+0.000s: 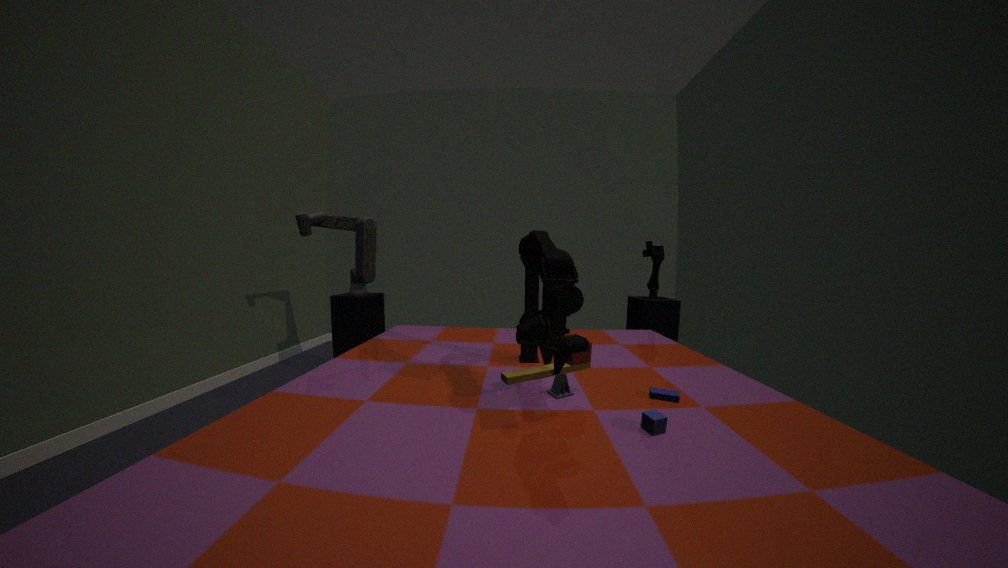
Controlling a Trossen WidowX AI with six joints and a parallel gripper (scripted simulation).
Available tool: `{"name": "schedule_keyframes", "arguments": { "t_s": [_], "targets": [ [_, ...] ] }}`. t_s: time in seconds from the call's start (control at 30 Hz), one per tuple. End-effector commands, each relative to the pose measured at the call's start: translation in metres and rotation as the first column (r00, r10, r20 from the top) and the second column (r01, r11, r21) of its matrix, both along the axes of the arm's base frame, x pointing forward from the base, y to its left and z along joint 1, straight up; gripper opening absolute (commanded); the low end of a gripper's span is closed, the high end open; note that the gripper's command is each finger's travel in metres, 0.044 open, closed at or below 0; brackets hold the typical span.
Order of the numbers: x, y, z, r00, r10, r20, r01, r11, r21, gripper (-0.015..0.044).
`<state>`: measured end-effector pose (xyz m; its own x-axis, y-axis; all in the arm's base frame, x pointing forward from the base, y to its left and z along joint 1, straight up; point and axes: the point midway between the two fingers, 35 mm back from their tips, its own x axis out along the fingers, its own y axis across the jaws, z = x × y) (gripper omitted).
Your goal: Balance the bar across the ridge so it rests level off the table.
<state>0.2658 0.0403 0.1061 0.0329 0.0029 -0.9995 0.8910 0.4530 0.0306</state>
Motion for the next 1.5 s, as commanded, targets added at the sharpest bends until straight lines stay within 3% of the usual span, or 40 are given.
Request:
{"name": "schedule_keyframes", "arguments": {
  "t_s": [0.0, 0.13, 0.47, 0.6, 0.87, 1.47],
  "targets": [
    [0.0, 0.0, 0.0, 1.0, 0.0, -0.001, 0.0, 1.0, 0.0, 0.0185],
    [0.0, 0.0, 0.0, 1.0, 0.0, -0.001, 0.0, 1.0, 0.0, 0.0185],
    [0.0, 0.0, 0.0, 1.0, 0.0, -0.001, 0.0, 1.0, 0.0, 0.044],
    [0.001, 0.0, 0.008, 1.0, 0.0, -0.001, 0.0, 1.0, 0.0, 0.044],
    [-0.002, 0.0, 0.098, 1.0, 0.0, 0.0, 0.0, 1.0, 0.0, 0.044],
    [-0.003, 0.0, 0.1, 1.0, 0.0, 0.0, 0.0, 1.0, 0.0, 0.044]
  ]
}}
